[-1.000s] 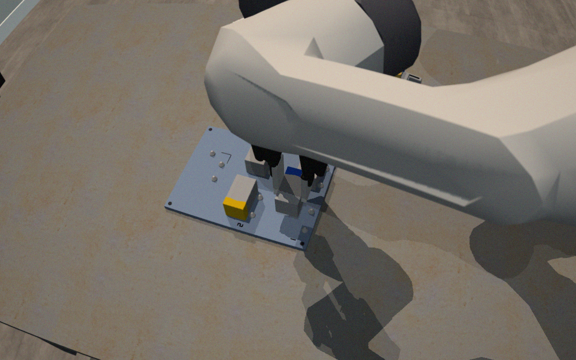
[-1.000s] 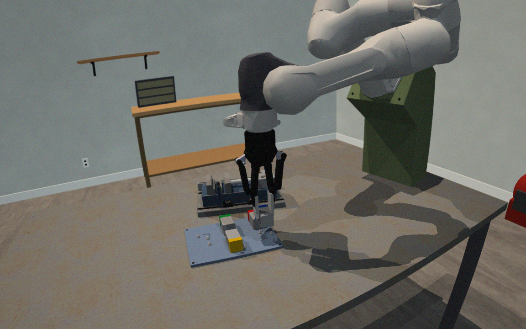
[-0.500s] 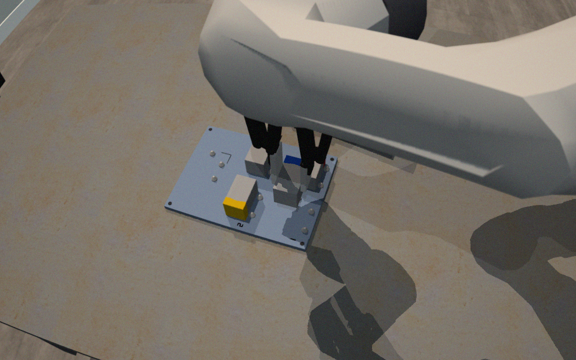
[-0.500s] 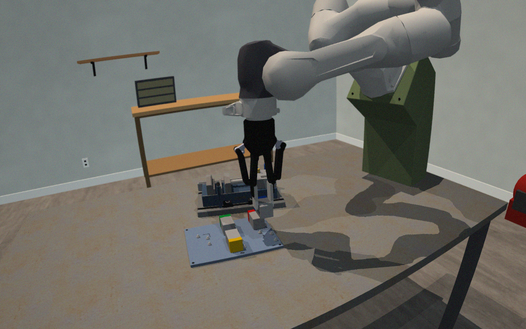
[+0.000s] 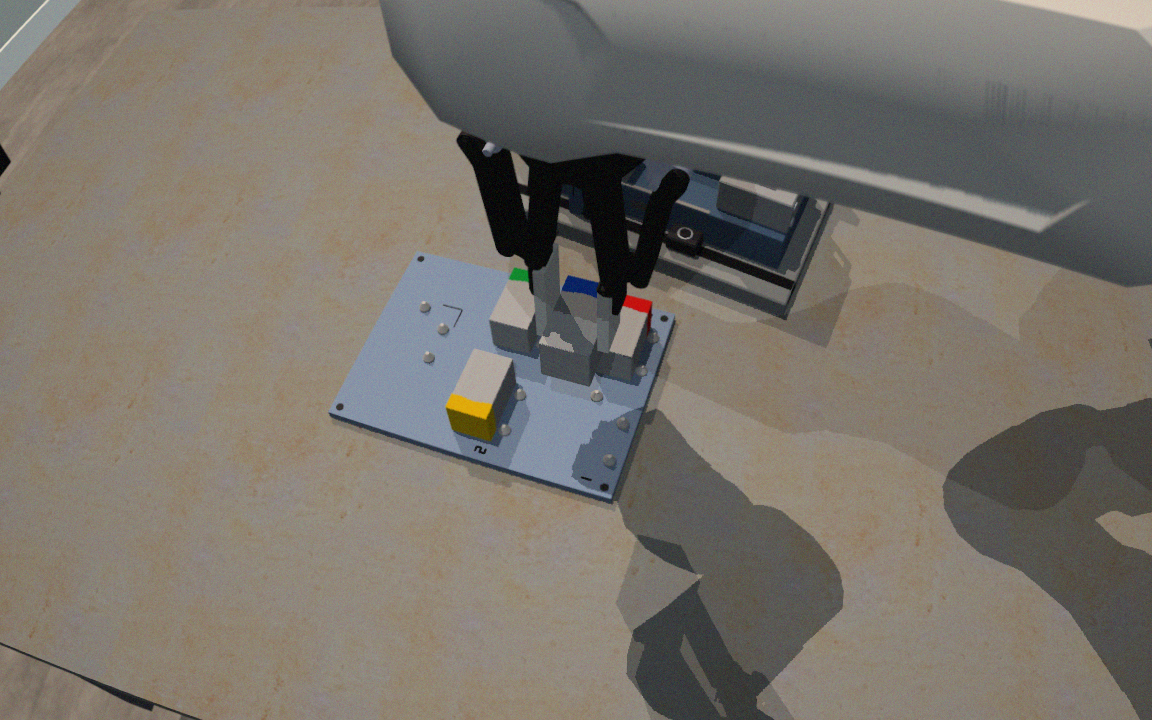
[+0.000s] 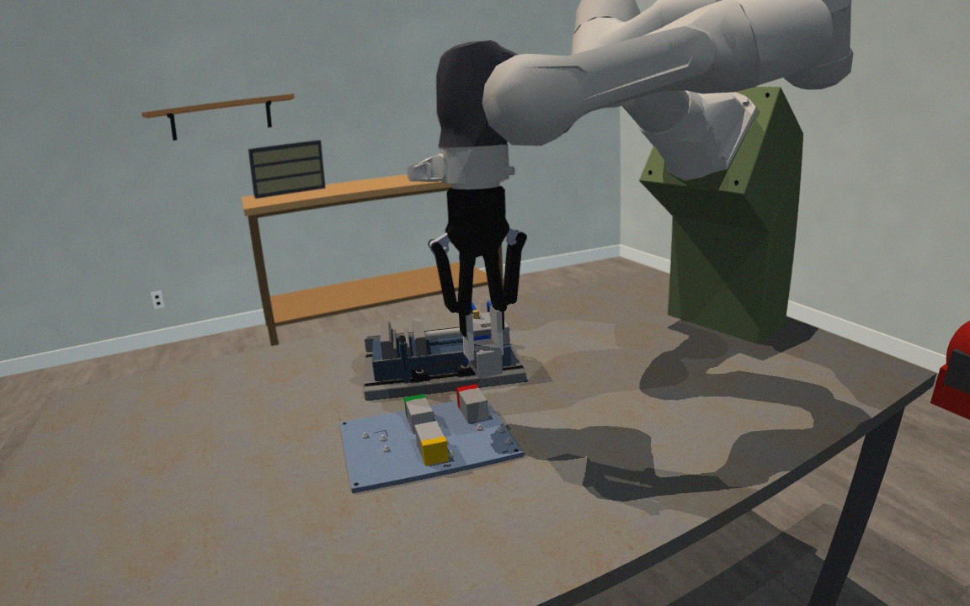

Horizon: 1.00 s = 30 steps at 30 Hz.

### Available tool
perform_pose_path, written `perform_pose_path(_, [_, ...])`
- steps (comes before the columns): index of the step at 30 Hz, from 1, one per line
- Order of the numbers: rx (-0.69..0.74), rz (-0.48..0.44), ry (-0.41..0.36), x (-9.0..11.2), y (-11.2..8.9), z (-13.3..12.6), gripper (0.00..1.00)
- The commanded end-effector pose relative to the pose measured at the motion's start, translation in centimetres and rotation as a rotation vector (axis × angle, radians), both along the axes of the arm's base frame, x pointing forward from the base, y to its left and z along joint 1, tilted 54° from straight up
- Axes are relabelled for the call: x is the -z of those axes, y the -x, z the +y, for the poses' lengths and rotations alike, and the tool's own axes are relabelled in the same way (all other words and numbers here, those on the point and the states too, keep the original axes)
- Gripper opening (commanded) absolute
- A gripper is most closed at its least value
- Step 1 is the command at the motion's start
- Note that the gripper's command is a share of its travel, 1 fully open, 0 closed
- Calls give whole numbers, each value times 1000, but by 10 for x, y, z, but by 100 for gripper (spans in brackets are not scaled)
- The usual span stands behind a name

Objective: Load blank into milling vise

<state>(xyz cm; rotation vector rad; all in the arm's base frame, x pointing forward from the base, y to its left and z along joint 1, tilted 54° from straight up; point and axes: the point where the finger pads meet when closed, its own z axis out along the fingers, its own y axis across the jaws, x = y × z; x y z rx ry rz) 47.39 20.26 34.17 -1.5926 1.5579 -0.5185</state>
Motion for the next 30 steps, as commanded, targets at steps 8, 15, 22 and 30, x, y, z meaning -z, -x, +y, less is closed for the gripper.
perform_pose_path(8, [6, 10, 7, 1, 4, -3, 0])
perform_pose_path(15, [11, 13, 2, -3, 10, -6, 0])
perform_pose_path(22, [11, 13, 2, -3, 10, -6, 0])
perform_pose_path(30, [11, 13, 2, 1, 6, -4, 0])
